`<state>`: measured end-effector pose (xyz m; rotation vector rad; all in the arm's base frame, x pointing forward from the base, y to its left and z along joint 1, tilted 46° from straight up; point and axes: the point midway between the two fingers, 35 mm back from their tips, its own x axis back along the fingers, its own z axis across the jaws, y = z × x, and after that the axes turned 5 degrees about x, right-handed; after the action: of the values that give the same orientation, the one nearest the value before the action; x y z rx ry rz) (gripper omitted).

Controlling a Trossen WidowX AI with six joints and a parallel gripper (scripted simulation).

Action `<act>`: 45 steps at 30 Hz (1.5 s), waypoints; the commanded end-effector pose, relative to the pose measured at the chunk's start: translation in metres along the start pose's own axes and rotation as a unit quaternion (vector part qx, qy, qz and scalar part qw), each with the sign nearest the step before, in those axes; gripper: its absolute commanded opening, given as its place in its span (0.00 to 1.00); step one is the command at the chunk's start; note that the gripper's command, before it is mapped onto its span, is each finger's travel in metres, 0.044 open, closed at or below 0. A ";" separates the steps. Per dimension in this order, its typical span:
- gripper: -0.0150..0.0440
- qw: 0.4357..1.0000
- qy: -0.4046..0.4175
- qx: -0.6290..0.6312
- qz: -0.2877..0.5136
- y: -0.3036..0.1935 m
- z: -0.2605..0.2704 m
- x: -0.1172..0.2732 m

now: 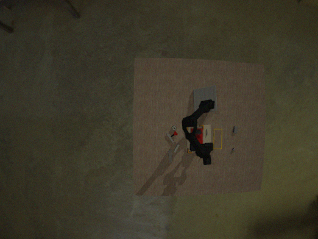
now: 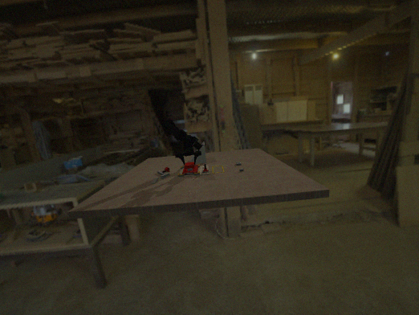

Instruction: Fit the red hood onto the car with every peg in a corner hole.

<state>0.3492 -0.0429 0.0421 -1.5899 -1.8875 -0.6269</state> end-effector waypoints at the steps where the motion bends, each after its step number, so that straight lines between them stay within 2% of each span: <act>1: 0.25 1.000 -0.002 0.003 0.000 0.000 0.000 0.000; 45: 0.25 1.000 -0.003 0.003 0.000 0.000 -0.001 -0.017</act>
<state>0.3516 -0.0542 0.0321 -1.5914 -1.8899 -0.6253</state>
